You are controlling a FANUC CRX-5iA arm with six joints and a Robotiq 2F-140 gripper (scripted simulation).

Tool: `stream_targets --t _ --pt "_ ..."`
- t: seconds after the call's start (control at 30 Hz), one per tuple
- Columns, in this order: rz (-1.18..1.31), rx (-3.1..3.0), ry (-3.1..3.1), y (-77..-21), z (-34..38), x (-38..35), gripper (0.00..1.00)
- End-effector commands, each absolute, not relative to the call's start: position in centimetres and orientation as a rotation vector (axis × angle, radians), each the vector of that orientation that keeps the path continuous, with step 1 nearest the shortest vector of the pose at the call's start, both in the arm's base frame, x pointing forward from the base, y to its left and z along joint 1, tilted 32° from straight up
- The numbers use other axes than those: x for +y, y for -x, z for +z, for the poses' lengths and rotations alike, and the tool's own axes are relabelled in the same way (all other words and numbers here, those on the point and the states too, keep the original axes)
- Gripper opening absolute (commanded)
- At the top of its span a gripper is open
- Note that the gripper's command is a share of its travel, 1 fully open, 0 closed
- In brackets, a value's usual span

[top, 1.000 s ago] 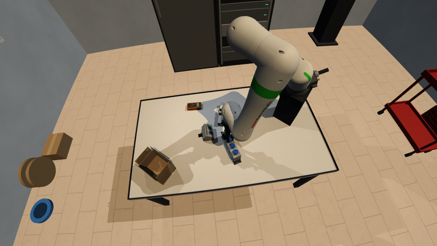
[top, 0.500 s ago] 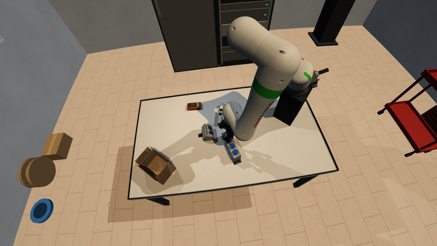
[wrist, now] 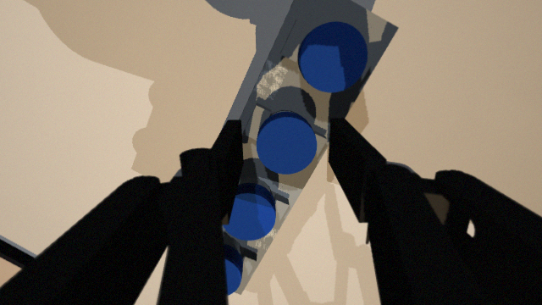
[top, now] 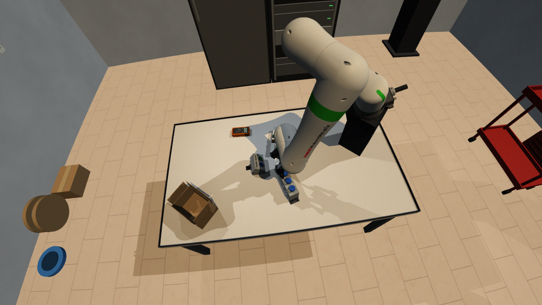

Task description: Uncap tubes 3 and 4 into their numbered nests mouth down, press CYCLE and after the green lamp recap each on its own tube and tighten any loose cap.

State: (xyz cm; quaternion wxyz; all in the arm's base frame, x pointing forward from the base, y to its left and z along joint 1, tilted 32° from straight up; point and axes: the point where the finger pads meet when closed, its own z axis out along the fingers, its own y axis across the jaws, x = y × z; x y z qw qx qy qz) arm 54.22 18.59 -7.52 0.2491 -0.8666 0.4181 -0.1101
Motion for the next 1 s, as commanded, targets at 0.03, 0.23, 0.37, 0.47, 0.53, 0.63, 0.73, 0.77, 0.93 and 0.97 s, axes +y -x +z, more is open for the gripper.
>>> stream_targets --t 0.03,0.23,0.37,0.47,0.53,0.63,0.73,0.77,0.93,0.97 --pt "-0.186 1.480 2.136 -54.27 -7.47 18.52 0.41" --pt "-0.082 1.762 1.896 -54.27 -7.47 18.53 0.41" --pt "-0.013 1.927 1.723 -54.27 -7.47 18.52 0.41" --pt "0.004 1.965 1.679 -54.27 -7.48 18.52 0.41" --pt "0.064 2.103 1.510 -54.27 -7.47 18.52 0.41" --pt "0.064 2.103 1.510 -54.27 -7.47 18.52 0.41" --pt "0.064 2.103 1.510 -54.27 -7.47 18.53 0.41" --pt "0.064 2.103 1.510 -54.27 -7.46 18.53 0.41" --pt "0.064 2.103 1.510 -54.27 -7.46 18.53 0.30" --pt "0.064 2.103 1.510 -54.27 -7.46 18.53 0.30"
